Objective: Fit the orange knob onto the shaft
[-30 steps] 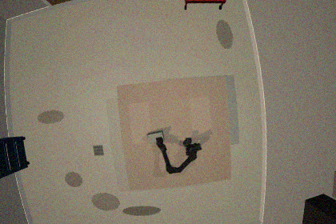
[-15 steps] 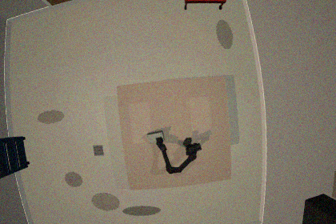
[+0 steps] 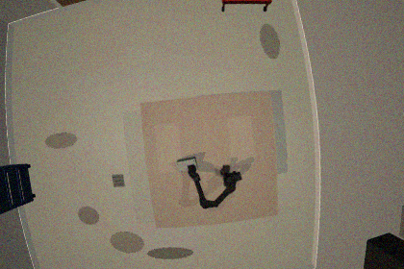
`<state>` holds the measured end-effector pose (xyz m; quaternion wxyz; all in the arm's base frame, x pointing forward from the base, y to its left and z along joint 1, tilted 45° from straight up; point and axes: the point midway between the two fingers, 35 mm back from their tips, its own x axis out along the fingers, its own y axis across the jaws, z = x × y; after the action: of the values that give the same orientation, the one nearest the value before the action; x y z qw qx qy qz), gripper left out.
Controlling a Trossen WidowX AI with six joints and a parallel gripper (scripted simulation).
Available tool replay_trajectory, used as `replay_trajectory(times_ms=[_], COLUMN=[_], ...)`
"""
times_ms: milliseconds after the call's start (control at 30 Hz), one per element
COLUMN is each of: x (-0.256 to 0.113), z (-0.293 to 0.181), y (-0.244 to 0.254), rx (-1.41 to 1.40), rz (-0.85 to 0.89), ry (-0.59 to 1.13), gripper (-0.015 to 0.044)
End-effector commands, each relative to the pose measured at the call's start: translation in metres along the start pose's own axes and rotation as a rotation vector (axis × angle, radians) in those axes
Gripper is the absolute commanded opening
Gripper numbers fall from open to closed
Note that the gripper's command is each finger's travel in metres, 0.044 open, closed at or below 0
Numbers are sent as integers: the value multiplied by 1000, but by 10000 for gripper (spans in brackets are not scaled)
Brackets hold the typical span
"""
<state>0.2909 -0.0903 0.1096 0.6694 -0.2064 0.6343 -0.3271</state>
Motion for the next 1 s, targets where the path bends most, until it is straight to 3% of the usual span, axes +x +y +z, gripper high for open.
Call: replay_trajectory(times_ms=[0,200,767,967], x=[0,0,0,0], z=[0,0,0,0], y=[0,0,0,0], rx=[0,0,0,0], rz=[0,0,0,0], ry=[0,0,0,0], gripper=[0,0,440,440])
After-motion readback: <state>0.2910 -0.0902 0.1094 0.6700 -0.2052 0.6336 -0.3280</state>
